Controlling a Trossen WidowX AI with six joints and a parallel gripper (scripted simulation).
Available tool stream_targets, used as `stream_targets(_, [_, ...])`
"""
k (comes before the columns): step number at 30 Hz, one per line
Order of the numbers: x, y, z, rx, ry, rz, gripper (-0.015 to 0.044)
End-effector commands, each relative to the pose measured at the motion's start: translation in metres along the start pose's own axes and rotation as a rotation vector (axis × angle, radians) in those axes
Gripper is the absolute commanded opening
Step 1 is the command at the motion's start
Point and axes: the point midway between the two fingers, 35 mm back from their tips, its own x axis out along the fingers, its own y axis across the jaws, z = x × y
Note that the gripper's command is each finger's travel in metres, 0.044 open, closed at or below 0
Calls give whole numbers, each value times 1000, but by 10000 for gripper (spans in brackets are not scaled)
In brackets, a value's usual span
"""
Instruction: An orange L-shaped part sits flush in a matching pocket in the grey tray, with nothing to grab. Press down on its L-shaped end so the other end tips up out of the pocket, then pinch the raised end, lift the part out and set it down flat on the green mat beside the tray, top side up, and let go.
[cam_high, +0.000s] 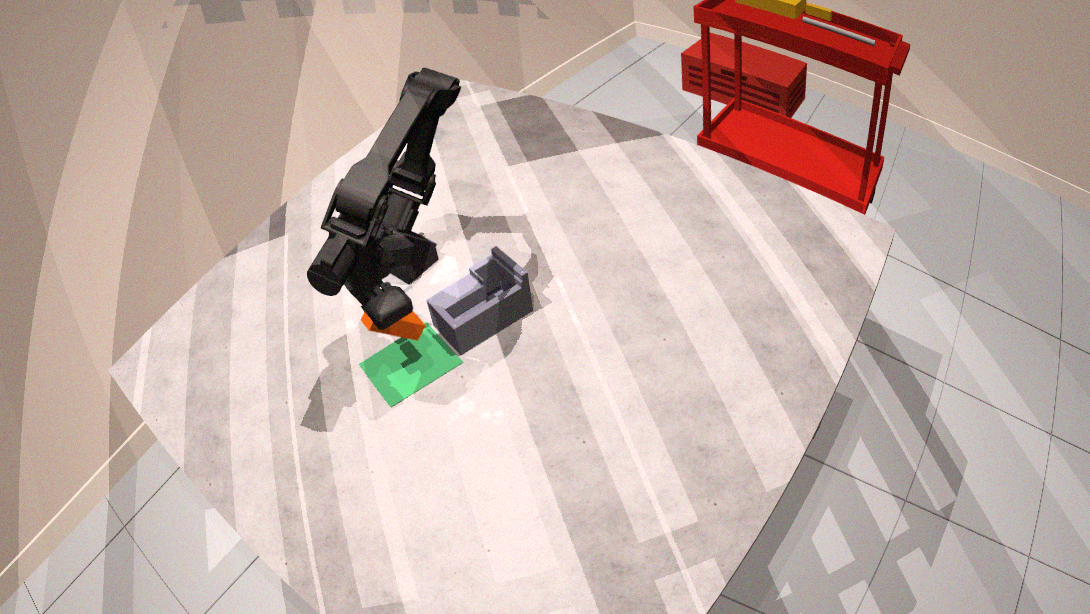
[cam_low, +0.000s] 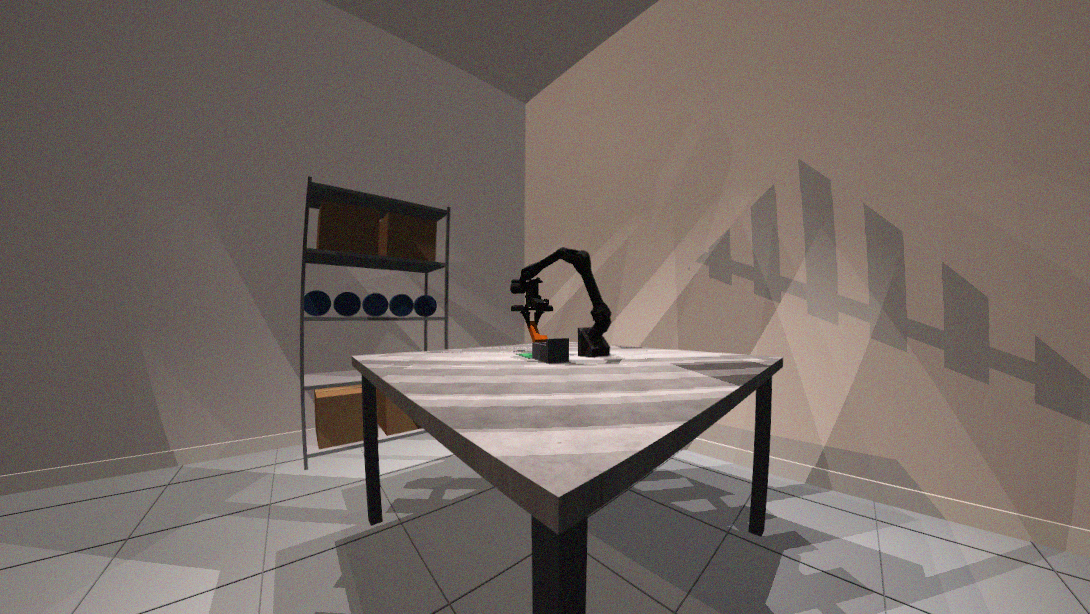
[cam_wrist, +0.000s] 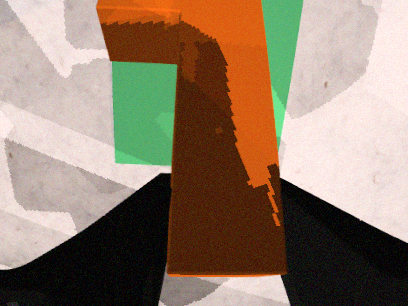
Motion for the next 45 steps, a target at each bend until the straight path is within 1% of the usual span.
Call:
stream_targets(1, [8,0,1,5,-7,-3,0])
stream_targets(27, [50,0,2,4,-8,-3,0])
stream_targets(43, [50,1,2,1,-5,2,0])
stream_targets(45, [50,1,2,1,-5,2,53])
